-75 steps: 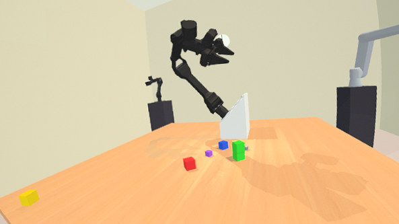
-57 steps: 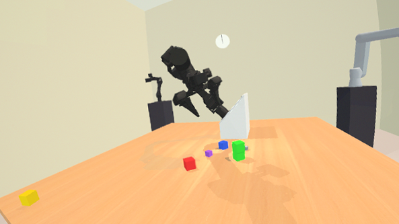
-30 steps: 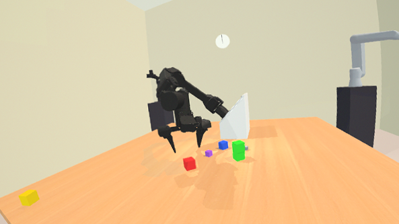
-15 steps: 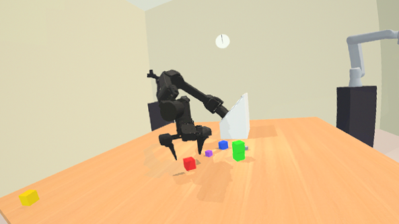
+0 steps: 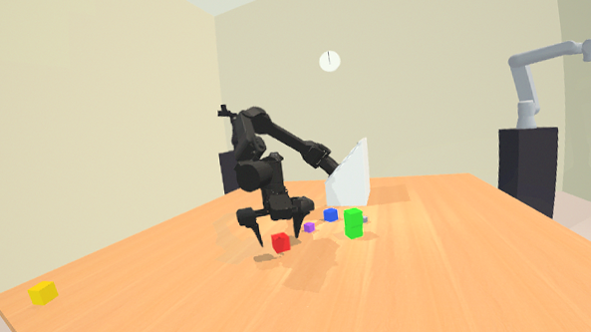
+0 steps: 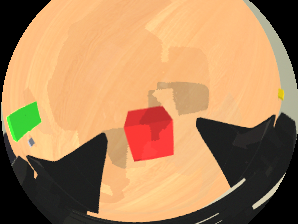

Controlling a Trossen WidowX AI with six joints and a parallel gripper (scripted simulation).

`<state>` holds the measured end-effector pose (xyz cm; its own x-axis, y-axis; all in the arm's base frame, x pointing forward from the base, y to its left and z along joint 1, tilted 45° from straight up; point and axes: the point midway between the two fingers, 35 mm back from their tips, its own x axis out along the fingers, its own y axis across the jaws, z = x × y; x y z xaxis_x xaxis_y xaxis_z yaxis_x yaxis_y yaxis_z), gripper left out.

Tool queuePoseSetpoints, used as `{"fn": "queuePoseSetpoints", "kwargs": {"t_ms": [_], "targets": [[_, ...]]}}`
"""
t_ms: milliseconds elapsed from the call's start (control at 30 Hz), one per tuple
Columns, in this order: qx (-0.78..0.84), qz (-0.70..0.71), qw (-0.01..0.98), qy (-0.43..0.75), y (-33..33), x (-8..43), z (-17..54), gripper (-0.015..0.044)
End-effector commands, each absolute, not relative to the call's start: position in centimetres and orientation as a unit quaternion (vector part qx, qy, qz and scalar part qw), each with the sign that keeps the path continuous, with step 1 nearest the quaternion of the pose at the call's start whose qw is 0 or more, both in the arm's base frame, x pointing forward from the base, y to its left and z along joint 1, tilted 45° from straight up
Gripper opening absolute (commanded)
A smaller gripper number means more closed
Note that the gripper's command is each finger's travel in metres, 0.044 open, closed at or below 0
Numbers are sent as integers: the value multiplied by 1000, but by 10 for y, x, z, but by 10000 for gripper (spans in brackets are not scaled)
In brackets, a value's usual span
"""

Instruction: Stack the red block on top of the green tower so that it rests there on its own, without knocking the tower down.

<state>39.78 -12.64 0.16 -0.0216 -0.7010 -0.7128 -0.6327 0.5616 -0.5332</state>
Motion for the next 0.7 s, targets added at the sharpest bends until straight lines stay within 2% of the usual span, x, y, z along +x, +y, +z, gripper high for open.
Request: {"fn": "queuePoseSetpoints", "kwargs": {"t_ms": [0,633,667], "targets": [[-468,-32,515,718,-132,394,-5,440],[-468,-32,515,718,-136,394,-8,440],[-468,-32,515,718,-136,394,-8,414]]}}
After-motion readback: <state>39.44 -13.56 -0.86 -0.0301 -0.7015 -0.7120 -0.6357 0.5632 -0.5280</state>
